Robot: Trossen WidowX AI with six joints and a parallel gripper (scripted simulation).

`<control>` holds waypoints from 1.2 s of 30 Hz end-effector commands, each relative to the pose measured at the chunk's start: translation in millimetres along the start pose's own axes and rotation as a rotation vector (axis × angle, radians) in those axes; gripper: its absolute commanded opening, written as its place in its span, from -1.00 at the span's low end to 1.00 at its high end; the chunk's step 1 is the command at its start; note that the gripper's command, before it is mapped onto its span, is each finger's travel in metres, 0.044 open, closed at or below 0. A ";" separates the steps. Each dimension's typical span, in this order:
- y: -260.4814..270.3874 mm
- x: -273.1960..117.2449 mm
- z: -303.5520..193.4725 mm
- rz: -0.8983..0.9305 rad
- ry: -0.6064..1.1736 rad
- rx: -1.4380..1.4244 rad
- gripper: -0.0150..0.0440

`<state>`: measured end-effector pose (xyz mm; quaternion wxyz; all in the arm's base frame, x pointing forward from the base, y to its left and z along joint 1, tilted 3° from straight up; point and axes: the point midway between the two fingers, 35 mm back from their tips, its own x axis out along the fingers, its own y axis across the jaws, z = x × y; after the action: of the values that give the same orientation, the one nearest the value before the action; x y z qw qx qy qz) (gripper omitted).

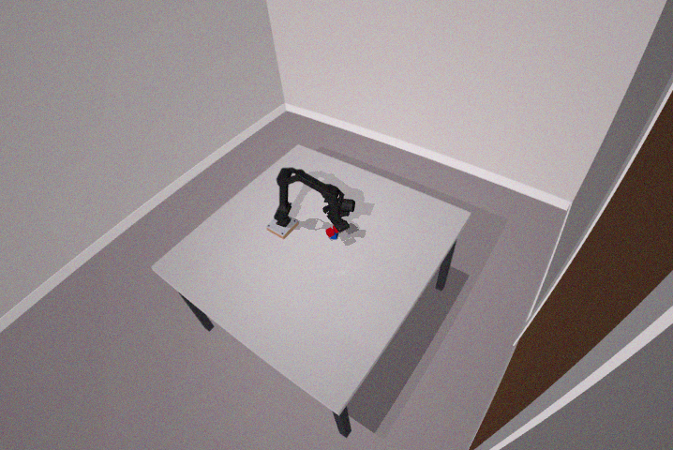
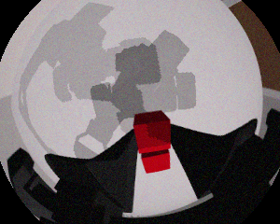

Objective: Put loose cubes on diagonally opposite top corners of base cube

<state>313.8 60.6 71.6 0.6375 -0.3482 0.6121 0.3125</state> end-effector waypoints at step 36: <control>0.7 -13.1 -0.6 0.002 0.002 0.000 0.20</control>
<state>310.2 60.2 78.2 0.6330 -0.3474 0.6163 0.3143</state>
